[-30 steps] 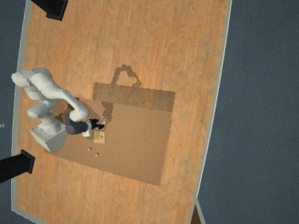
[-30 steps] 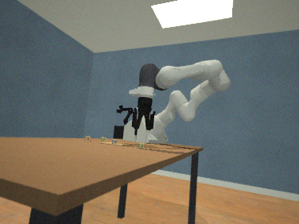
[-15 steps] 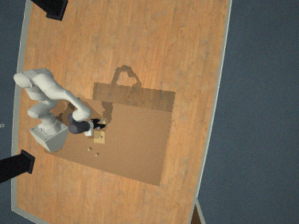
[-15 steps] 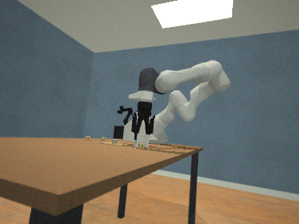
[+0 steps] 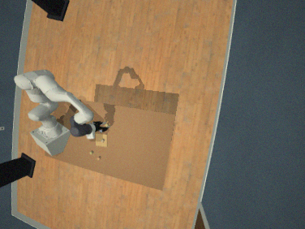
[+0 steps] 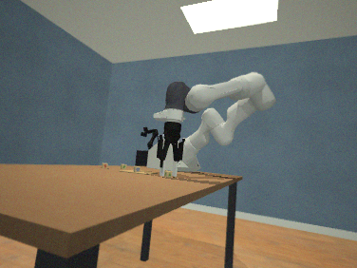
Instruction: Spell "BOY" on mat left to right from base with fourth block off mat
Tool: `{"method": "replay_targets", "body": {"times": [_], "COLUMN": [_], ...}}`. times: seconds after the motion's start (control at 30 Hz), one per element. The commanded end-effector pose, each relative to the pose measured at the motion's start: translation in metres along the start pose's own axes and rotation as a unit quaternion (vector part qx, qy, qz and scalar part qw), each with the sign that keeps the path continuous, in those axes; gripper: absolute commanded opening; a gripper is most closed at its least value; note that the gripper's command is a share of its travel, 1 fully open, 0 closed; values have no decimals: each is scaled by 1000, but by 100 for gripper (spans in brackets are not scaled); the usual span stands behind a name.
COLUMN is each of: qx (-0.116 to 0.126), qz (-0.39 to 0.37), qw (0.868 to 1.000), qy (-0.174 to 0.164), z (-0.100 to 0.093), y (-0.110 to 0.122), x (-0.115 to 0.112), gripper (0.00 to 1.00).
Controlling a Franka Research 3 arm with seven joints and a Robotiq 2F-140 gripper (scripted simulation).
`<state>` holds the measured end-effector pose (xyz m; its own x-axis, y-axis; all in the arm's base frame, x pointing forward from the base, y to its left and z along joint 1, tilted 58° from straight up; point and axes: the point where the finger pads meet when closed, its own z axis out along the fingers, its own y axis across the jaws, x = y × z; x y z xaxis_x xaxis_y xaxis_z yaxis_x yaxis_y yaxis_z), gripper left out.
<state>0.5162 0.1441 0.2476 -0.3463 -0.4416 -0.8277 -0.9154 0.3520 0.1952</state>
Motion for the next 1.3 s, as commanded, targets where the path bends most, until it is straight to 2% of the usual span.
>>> {"method": "replay_targets", "body": {"times": [0.0,0.8,0.83,1.27], "qx": [0,0,0,0], "qz": [-1,-1,-1,-1], "qw": [1000,1000,1000,1000], "qy": [0,0,0,0], "z": [2,2,2,2], "y": [0,0,0,0], "x": [1,1,1,1], "gripper": [37,37,25,25]}}
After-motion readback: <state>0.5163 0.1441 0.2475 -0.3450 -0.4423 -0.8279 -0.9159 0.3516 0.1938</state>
